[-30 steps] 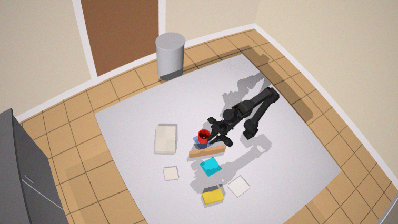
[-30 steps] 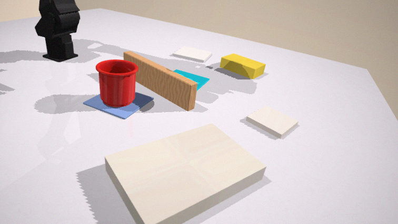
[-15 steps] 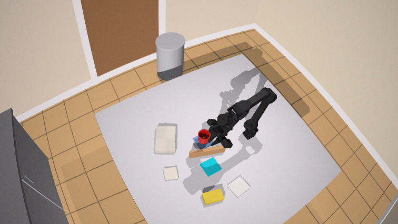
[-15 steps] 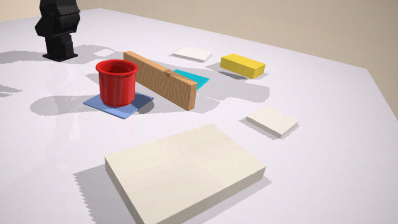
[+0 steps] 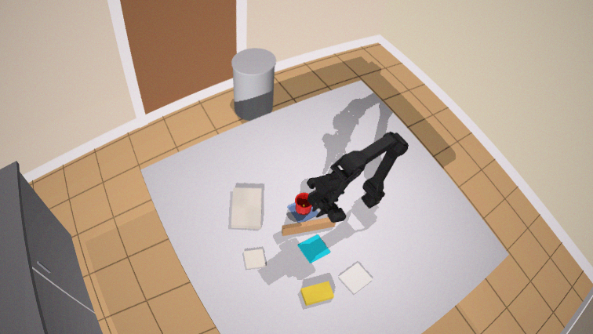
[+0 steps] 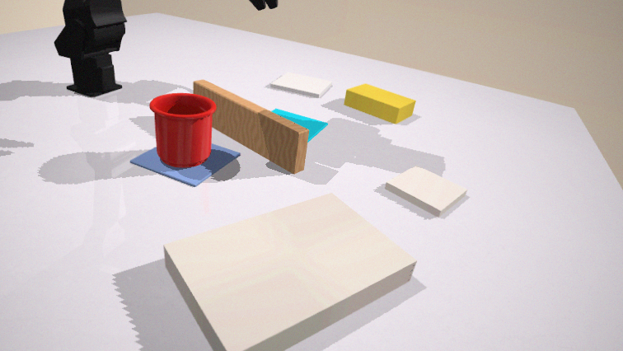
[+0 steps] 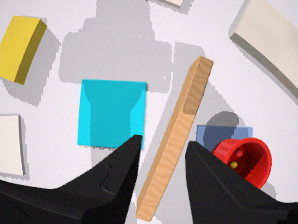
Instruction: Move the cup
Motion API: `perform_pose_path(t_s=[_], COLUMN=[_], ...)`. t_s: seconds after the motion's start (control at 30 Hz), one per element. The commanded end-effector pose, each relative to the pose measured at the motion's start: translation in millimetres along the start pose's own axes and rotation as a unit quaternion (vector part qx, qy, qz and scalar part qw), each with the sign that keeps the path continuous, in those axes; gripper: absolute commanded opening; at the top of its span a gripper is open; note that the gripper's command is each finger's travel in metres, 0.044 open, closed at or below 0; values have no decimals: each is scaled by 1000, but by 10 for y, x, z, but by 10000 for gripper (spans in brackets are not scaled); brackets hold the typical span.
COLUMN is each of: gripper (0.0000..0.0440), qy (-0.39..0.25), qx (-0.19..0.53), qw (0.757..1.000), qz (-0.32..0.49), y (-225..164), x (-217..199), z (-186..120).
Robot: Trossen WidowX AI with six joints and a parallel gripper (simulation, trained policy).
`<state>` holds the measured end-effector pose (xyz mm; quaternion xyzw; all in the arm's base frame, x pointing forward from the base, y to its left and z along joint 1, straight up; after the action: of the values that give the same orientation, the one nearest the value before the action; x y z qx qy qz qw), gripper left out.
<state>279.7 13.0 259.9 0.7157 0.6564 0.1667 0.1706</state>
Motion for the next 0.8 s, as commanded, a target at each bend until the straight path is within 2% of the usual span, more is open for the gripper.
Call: perform_pose_path(t_s=[0.0, 0.37, 0.77], gripper=[118, 103, 108], qy=[-9, -25, -39], qx=[25, 106, 180], qw=[1000, 993, 981], qz=[-9, -35, -62], y=[-1, -48, -126], x=[-35, -153, -352], z=[8, 115, 314])
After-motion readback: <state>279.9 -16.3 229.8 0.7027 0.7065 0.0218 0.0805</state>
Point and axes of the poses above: the point midway between the two fingers, 35 mm back from their tips, its own z axis out along the fingers, its own x axis across the jaws, y = z × x, the point moved 5 cm from there along -z, back along the fingers, and after that the axes turned 1 degree about z, right-handed, at the moved point
